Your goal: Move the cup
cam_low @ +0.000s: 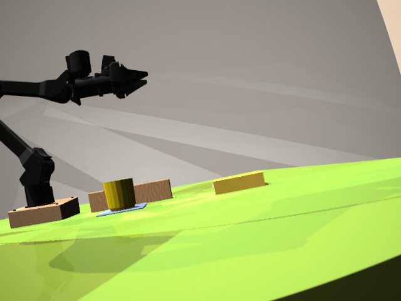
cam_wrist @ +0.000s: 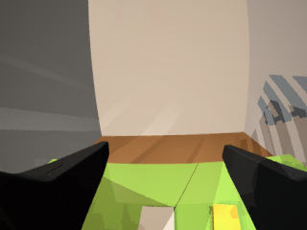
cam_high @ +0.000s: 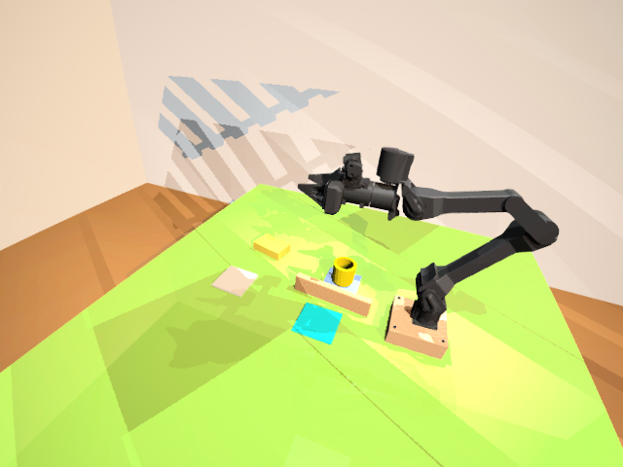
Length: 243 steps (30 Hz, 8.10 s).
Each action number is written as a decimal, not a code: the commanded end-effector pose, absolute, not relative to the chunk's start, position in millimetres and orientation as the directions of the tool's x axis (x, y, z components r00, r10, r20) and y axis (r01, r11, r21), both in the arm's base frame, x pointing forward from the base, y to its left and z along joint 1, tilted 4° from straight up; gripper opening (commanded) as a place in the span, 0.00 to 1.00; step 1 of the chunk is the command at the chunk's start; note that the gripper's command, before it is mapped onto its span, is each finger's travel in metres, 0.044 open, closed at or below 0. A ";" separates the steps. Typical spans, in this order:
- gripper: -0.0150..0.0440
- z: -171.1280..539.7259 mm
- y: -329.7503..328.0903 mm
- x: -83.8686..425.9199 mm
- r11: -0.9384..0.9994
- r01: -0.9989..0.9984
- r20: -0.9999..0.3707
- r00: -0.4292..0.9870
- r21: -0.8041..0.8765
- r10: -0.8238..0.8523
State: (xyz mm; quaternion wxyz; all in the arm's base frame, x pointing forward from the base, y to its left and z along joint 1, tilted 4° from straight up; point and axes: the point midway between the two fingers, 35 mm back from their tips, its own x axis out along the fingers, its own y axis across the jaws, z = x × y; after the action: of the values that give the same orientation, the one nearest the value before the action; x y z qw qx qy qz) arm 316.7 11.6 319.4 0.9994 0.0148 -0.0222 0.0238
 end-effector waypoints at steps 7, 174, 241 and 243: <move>0.62 205.8 -41.0 328.3 0.895 -0.148 -0.534 0.838 -0.420 -0.112; 0.25 115.5 -47.4 228.8 0.534 -0.842 -0.997 0.039 -0.072 -0.073; 0.25 110.9 68.7 241.1 0.535 -0.842 -0.997 0.039 -0.067 -0.064; 0.25 110.8 72.7 241.3 0.535 -0.842 -0.997 0.039 -0.067 -0.064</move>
State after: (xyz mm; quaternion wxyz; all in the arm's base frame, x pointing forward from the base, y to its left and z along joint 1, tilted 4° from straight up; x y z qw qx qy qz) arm 240.4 67.6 110.2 0.6204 -0.3651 0.6183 0.3156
